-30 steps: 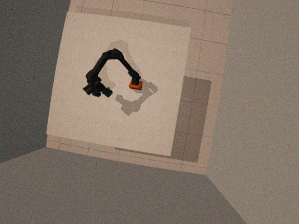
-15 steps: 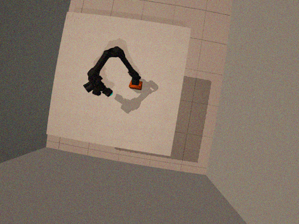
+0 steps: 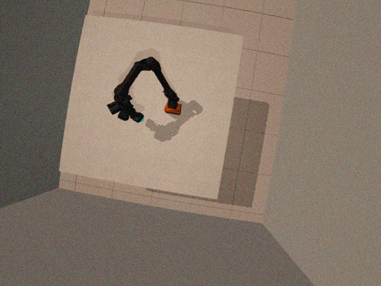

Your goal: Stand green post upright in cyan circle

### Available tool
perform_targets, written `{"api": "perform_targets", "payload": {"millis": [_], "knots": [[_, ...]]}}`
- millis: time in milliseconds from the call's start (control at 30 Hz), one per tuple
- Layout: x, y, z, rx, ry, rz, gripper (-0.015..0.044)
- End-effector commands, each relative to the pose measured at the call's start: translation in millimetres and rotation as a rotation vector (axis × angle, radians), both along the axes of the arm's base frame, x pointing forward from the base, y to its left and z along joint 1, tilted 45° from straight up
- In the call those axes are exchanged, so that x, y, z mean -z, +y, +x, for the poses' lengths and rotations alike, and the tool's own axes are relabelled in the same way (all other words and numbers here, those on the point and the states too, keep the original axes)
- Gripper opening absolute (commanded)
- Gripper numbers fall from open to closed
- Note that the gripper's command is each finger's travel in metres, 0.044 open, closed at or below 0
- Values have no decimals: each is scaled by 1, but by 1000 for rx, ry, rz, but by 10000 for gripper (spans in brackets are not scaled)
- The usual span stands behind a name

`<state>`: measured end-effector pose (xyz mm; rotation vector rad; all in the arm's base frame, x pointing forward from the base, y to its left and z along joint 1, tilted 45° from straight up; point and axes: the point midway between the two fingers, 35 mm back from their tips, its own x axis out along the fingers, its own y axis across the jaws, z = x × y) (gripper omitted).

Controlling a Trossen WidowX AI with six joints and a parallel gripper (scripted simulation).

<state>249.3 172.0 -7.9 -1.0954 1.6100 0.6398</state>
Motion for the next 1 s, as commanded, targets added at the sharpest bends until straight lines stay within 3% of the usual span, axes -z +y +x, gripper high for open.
{"api": "perform_targets", "payload": {"millis": [0,967], "knots": [[2,-2,-2,0,4,31,23],[5,-5,-1,-12,-40,243,23]]}}
